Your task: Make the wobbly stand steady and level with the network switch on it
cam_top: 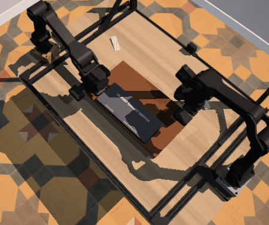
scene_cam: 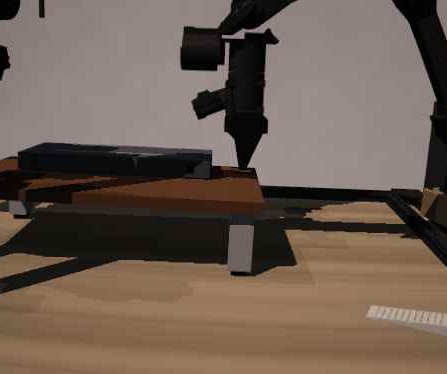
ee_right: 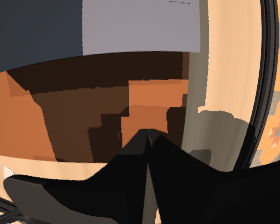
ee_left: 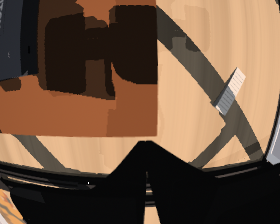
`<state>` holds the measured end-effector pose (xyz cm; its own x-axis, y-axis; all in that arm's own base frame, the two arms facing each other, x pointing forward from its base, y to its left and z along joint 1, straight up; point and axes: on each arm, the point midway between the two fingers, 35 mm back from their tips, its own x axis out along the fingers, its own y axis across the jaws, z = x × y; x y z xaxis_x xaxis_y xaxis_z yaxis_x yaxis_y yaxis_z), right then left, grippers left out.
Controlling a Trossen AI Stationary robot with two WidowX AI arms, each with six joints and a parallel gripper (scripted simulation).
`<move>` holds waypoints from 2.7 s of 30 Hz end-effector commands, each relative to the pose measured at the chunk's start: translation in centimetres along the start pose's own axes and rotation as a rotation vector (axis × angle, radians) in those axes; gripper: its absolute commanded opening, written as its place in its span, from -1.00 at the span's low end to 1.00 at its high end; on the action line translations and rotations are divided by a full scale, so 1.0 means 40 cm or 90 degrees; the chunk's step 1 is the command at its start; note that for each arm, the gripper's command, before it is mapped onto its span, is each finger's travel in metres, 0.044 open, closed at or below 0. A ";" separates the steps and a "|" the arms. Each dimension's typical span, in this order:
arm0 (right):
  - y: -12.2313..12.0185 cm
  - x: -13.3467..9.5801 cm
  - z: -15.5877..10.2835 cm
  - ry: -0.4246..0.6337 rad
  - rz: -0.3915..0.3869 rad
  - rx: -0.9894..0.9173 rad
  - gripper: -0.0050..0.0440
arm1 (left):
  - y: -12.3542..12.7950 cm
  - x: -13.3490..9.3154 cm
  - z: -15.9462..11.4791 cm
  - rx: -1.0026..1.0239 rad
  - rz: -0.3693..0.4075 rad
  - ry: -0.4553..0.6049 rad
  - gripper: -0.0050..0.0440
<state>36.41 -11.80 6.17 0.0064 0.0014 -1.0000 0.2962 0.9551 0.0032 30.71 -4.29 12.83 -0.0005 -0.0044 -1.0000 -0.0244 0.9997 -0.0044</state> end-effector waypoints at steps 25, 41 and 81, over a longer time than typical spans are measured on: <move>-0.002 0.025 0.000 0.004 -0.002 0.000 -0.80 | 0.000 0.000 0.000 0.000 0.000 0.000 -0.80; -0.001 -0.168 0.001 -0.002 0.000 0.000 -0.80 | 0.000 0.000 0.000 0.000 0.000 0.000 -0.80; -0.003 -0.794 0.276 -0.743 -0.011 -0.001 -0.80 | 0.000 0.000 0.000 0.000 0.000 0.000 -0.80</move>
<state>46.89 -15.27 34.58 0.8310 -0.2680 -0.4875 0.3013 0.9535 -0.0105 30.71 -4.29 12.82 -0.0007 -0.0044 -1.0000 -0.0244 0.9997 -0.0044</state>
